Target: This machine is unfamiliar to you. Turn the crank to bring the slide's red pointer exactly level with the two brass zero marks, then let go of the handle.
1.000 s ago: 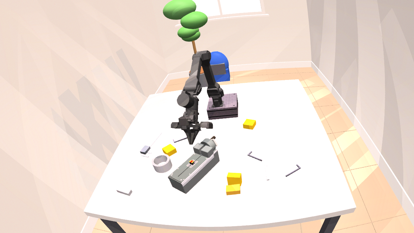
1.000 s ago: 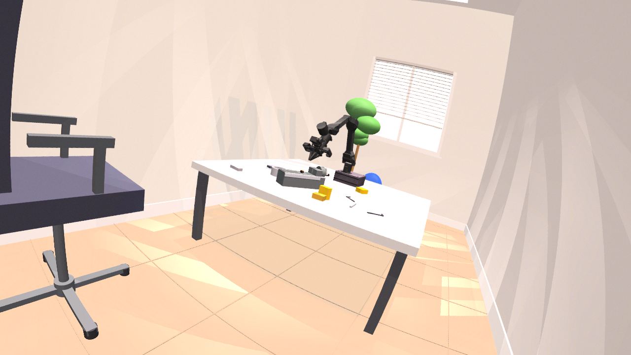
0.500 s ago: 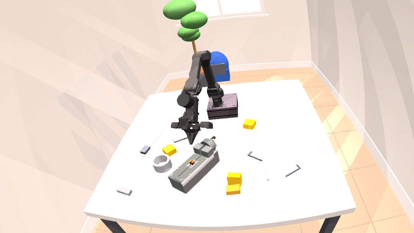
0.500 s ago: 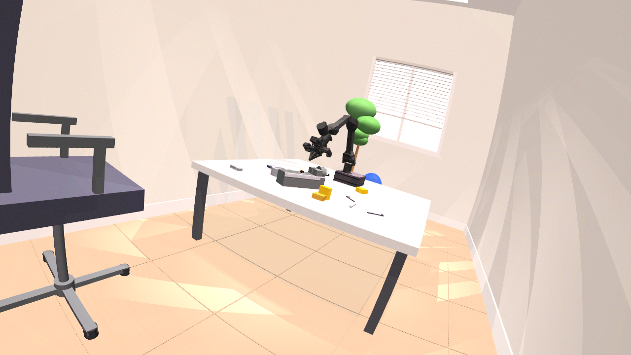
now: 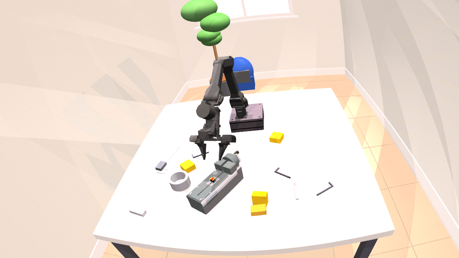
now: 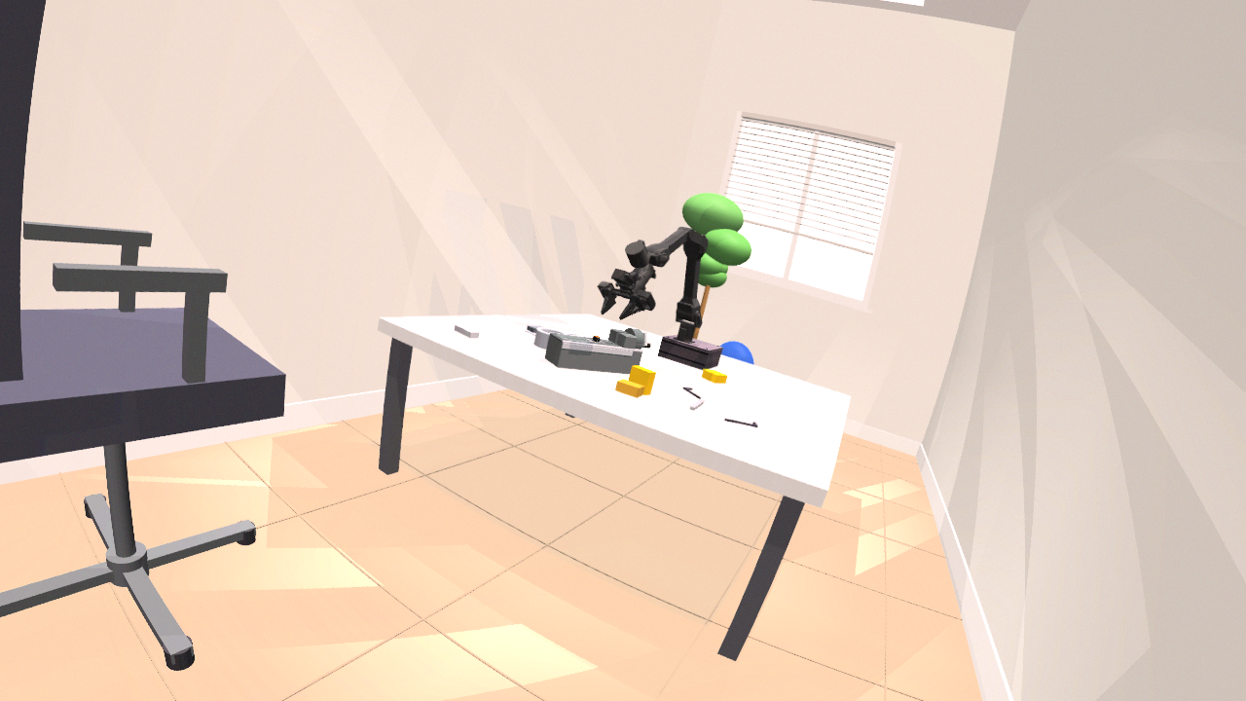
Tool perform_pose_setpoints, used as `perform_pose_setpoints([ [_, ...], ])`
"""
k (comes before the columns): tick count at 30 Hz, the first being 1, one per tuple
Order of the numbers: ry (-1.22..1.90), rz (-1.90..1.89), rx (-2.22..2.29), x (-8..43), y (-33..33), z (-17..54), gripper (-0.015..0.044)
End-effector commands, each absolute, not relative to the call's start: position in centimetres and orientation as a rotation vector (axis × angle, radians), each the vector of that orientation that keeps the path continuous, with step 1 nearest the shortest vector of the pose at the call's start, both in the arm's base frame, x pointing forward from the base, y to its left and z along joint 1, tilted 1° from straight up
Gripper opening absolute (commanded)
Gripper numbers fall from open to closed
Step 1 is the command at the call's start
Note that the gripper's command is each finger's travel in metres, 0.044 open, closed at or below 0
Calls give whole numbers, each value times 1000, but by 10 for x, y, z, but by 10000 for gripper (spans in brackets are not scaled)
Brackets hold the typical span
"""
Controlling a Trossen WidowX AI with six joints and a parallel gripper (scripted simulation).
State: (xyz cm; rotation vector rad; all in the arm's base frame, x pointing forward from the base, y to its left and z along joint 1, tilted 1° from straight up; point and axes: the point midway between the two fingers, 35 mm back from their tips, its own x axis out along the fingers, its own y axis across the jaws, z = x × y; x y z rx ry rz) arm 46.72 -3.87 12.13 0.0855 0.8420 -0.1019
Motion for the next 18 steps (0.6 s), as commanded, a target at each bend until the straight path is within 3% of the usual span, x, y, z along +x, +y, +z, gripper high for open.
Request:
perform_pose_setpoints([
  [1,842,-102,85,467,-39,121,420],
  [3,842,-102,85,467,-39,121,440],
  [18,842,-102,85,467,-39,121,46],
])
